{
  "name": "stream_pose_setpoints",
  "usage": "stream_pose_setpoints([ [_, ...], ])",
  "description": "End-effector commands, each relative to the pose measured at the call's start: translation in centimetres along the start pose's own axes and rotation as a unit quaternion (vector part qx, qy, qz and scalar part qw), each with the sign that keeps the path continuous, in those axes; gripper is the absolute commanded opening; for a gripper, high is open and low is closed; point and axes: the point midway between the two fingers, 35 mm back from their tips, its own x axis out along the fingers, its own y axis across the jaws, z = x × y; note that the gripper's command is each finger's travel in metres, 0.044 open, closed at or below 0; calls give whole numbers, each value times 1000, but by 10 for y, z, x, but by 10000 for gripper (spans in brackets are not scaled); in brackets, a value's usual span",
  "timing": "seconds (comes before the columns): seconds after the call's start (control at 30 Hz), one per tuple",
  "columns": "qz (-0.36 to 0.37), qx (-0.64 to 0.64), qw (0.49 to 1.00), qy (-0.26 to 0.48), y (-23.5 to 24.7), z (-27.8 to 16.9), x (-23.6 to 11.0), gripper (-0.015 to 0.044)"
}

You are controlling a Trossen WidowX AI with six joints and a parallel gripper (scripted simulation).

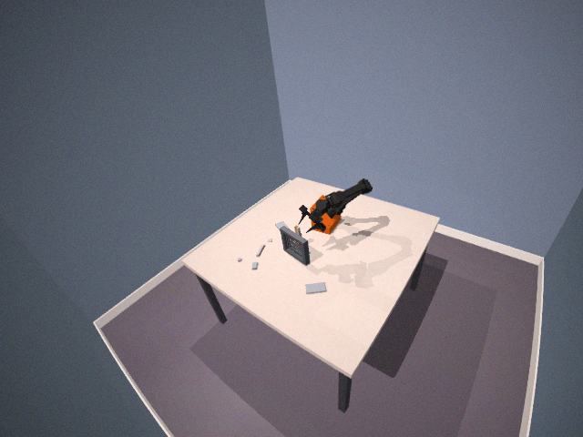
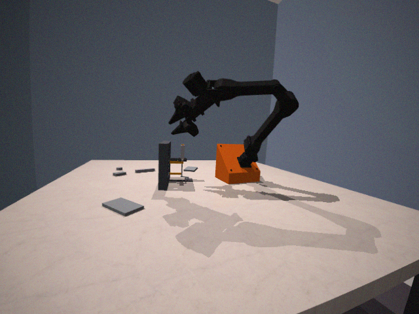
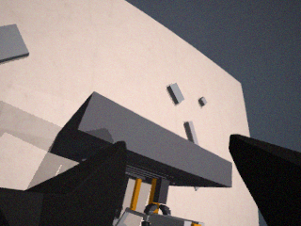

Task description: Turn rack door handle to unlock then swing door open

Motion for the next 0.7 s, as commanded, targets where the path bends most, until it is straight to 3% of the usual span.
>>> stream_pose_setpoints([
  [0.0,22,15,999,44,-8,-11,10,294],
  [0.67,137,119,959,217,-39,-65,39,294],
])
